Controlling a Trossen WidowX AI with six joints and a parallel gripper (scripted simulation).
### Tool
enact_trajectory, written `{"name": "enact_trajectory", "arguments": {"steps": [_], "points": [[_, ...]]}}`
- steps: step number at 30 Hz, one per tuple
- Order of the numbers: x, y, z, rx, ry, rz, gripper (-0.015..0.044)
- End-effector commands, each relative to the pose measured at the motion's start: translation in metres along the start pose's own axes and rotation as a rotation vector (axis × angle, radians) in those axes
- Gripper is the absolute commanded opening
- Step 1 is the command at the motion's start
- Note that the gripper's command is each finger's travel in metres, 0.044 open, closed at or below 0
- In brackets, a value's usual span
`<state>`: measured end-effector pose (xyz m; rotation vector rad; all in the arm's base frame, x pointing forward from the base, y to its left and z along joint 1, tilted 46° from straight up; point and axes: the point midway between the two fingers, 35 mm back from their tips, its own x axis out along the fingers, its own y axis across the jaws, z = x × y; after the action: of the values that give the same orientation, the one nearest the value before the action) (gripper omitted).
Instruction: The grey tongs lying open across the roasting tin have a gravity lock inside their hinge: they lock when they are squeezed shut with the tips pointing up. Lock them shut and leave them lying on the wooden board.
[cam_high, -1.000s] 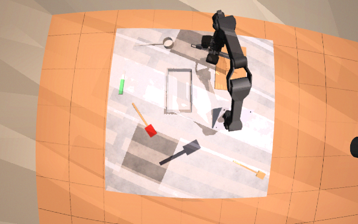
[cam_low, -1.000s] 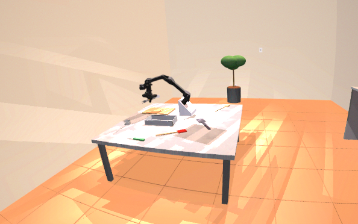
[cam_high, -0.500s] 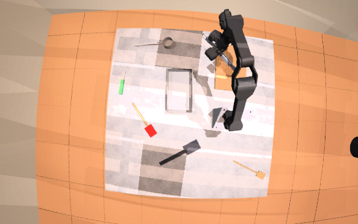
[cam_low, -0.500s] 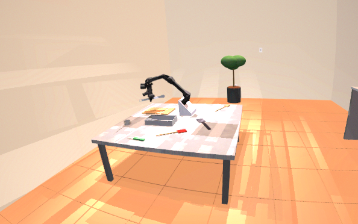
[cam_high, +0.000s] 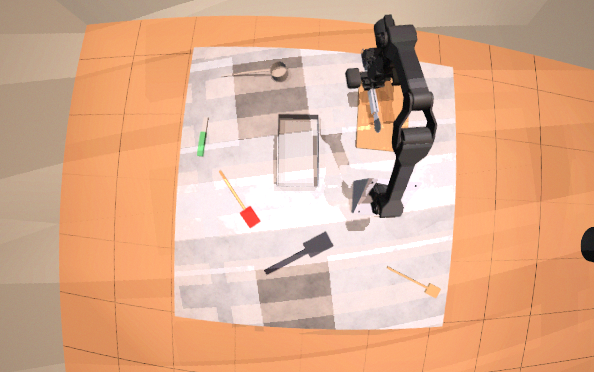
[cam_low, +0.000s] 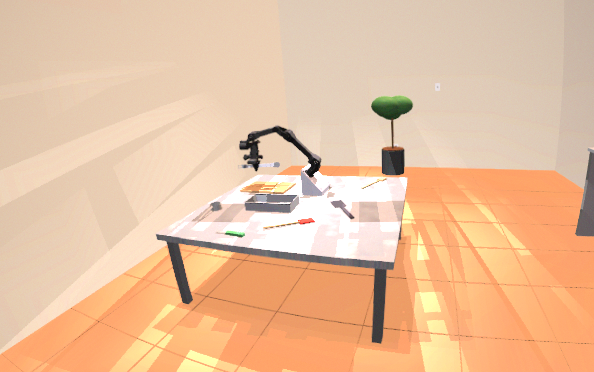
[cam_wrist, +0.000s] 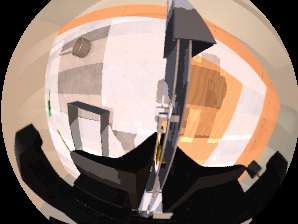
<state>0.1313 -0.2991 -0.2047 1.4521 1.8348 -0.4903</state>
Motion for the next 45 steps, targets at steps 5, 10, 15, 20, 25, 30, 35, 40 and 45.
{"name": "enact_trajectory", "arguments": {"steps": [5,10,15,20,25,30,35,40,45], "points": [[0.000,-0.015,-0.001,0.277,-0.001,-0.004,-0.0150],[0.000,-0.024,-0.002,0.468,-0.002,-0.005,-0.0150],[0.000,-0.033,-0.003,0.659,-0.003,-0.006,-0.0150],[0.000,-0.042,-0.004,0.849,-0.004,-0.007,-0.0150],[0.000,-0.052,-0.005,1.040,-0.004,-0.007,-0.0150],[0.001,-0.061,-0.007,1.230,-0.005,-0.009,-0.0150],[0.001,-0.070,-0.009,1.421,-0.005,-0.010,-0.0150],[0.002,-0.079,-0.010,1.611,-0.005,-0.011,-0.0150],[0.003,-0.087,-0.013,1.802,-0.006,-0.012,-0.0150]]}}
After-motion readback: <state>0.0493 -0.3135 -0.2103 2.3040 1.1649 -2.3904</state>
